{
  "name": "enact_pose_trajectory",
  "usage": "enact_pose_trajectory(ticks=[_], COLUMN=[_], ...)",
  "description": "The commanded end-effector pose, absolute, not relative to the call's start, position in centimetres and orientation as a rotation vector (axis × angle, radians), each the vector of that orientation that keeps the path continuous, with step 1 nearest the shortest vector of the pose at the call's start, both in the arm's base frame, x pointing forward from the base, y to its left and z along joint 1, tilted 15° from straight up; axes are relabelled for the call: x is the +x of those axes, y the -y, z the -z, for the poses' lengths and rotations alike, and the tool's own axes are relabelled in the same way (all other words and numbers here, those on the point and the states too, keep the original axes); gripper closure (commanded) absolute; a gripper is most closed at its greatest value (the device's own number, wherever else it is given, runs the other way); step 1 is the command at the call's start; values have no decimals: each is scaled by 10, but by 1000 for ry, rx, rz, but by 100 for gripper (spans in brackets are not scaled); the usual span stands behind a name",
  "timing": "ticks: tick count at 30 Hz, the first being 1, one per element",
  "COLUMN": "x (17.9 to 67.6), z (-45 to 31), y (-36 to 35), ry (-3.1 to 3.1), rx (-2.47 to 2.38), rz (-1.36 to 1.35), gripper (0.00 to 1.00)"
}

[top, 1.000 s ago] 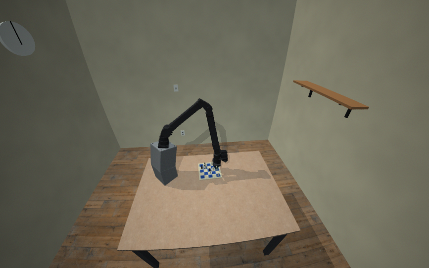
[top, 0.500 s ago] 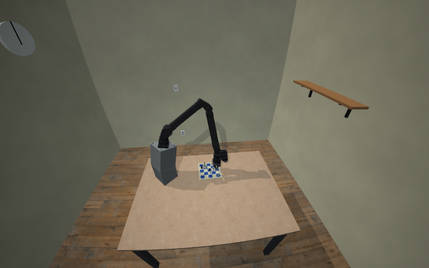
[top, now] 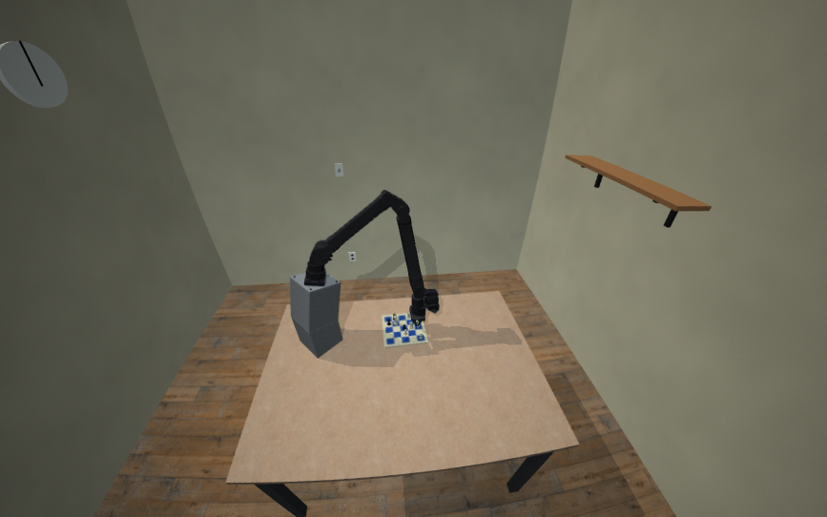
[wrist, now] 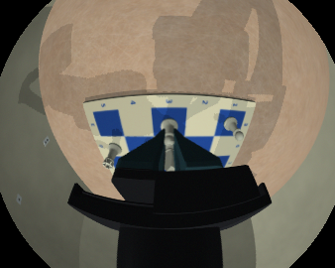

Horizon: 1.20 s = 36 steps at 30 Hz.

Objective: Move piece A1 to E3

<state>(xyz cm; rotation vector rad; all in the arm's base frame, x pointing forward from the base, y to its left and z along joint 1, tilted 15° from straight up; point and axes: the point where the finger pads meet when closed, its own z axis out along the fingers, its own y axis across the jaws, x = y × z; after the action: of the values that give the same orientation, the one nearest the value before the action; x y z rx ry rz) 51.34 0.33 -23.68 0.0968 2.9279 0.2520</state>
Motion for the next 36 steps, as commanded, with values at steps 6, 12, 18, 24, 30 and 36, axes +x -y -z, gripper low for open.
enact_pose_trajectory(ticks=[6,12,18,24,30,36], x=[530,531,530,528,528,528], z=[226,226,226,227,227,227], y=[-10,-10,-10,-10,-10,-10], ry=[-2888,-2888,-2893,-2898,-2898,-2898], rx=[76,75,74,74,74,74], rz=[-245,-245,-246,-246,-246,-246], gripper=[100,100,100,100,100,100])
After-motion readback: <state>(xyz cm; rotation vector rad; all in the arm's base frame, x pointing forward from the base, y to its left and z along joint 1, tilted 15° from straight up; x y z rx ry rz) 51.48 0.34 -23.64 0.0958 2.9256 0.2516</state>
